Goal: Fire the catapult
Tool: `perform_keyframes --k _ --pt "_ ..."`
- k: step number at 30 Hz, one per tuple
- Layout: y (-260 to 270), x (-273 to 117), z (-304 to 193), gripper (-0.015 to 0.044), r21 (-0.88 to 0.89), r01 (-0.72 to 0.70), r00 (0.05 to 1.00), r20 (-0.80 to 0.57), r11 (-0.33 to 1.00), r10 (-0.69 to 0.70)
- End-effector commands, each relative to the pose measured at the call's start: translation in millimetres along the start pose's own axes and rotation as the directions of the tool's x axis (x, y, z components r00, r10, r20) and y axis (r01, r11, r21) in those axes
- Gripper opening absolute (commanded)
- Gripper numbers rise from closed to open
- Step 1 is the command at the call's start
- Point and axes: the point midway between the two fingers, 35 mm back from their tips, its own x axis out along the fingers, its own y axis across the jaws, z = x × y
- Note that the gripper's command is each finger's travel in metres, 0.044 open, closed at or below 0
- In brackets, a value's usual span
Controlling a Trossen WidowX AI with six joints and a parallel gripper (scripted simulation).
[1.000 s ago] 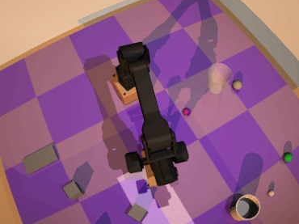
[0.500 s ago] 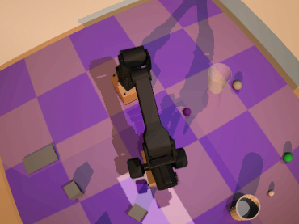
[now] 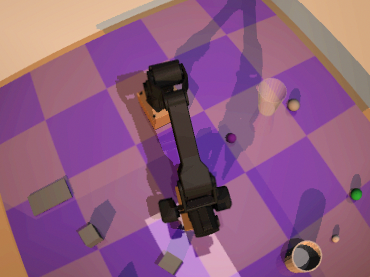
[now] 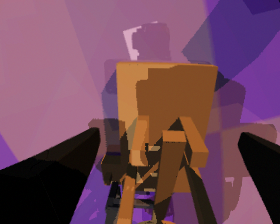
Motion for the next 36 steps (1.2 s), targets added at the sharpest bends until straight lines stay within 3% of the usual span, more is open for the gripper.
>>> perform_keyframes --k 1,18,29,36 --pt "0 10 -2 0.044 -0.001 -0.003 1.0 -0.009 1.0 0.003" --pt "0 30 -3 0.044 -0.001 -0.003 1.0 -0.01 1.0 0.003" --pt "0 27 -2 0.0151 -0.004 0.0 1.0 -0.004 1.0 0.0" --pt "0 24 -2 0.0085 -0.004 0.0 1.0 -0.004 1.0 0.0"
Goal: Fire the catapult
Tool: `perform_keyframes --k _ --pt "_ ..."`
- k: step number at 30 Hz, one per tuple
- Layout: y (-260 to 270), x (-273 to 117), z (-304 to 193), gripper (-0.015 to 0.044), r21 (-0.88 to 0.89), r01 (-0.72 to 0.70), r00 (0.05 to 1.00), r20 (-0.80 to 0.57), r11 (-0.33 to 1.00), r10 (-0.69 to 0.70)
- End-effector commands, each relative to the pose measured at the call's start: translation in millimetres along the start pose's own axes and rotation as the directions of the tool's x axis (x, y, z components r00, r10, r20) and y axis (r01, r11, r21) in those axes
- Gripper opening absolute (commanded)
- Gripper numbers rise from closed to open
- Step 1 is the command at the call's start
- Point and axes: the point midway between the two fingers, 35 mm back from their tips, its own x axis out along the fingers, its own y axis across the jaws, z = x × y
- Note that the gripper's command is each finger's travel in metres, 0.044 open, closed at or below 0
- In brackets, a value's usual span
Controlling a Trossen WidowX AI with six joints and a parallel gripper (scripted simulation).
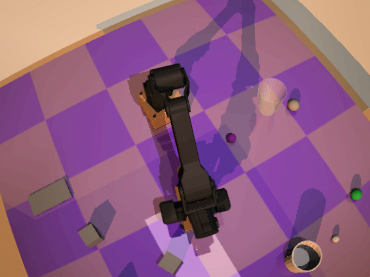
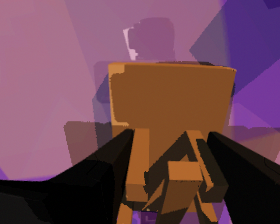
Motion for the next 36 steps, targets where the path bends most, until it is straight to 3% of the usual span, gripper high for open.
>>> perform_keyframes --k 1,3,5,10,24,36 --pt "0 -11 1 0.0059 0.0 0.001 1.0 0.0 1.0 -0.001" --pt "0 -39 1 0.0006 0.0 0.0 1.0 0.0 1.0 0.0" --pt "0 -50 0 0.0 0.0 0.0 1.0 0.0 1.0 0.0" --pt "7 -50 0 0.0 -0.023 -0.001 1.0 0.0 1.0 0.001" --pt "135 -49 -33 0.0 -0.433 -0.015 1.0 -0.008 0.901 0.014" --pt "138 -38 -34 0.0 -0.438 -0.016 1.0 -0.008 0.899 0.014"
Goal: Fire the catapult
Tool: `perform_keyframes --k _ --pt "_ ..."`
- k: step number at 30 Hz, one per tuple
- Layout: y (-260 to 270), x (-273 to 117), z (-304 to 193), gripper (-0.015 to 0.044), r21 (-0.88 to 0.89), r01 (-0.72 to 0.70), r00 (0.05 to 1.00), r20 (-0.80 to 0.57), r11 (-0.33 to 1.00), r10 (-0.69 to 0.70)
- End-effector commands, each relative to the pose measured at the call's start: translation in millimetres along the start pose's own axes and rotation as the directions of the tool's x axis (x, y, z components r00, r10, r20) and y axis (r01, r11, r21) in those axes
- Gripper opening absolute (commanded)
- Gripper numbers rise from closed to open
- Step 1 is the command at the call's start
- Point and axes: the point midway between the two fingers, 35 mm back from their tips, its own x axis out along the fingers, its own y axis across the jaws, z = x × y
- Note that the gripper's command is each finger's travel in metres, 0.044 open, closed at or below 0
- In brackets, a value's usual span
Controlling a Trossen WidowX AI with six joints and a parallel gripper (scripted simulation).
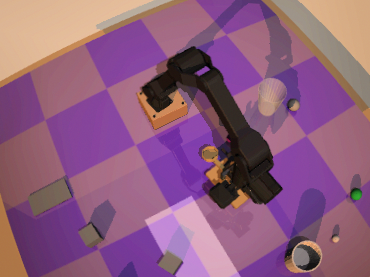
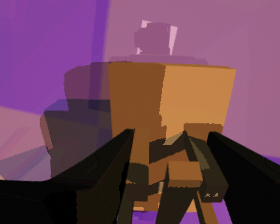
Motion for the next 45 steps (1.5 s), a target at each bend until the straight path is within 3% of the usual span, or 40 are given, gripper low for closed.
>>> perform_keyframes --k 1,30,45 --pt "1 6 0 0.0 -0.008 0.002 1.0 -0.003 1.0 -0.002" --pt "3 40 -1 0.0 -0.011 0.0 1.0 -0.006 1.0 0.0" --pt "3 38 0 0.0394 -0.011 0.0 1.0 -0.006 1.0 0.0"
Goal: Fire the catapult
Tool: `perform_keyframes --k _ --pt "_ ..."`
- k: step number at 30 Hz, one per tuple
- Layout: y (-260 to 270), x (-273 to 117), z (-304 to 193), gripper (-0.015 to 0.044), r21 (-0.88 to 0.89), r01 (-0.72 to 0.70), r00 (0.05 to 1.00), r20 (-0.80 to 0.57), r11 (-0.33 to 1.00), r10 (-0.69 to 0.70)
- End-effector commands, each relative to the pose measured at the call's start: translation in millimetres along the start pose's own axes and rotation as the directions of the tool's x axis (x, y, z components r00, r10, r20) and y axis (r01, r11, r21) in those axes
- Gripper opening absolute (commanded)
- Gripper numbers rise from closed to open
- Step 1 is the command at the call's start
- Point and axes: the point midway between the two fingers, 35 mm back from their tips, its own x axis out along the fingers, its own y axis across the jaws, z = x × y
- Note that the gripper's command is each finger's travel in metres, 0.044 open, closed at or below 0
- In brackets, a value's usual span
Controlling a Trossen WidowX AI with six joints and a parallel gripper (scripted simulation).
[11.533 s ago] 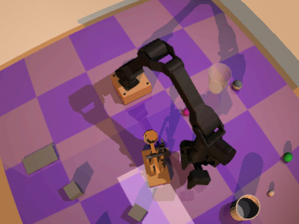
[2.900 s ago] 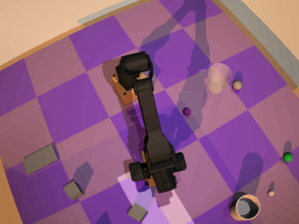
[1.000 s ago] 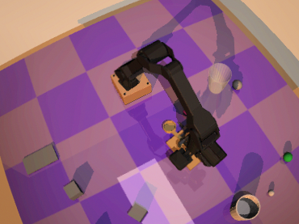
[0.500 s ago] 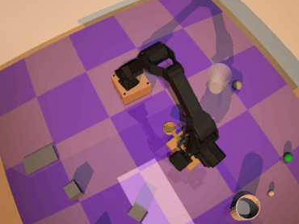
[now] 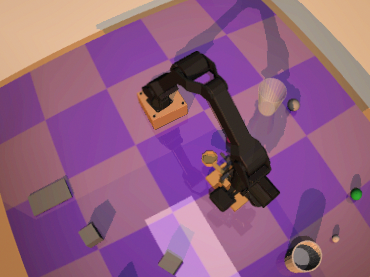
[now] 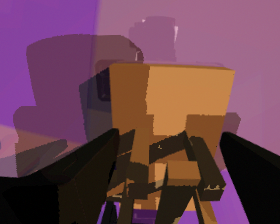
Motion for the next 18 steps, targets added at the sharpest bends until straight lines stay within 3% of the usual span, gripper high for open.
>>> perform_keyframes --k 1,7,18 --pt "0 -10 1 0.042 0.0 0.0 1.0 -0.001 1.0 0.0" --pt "0 -97 0 0.044 0.0 0.0 1.0 0.0 1.0 0.0" --pt "0 -93 -2 0.044 0.005 0.002 1.0 0.003 1.0 -0.002"
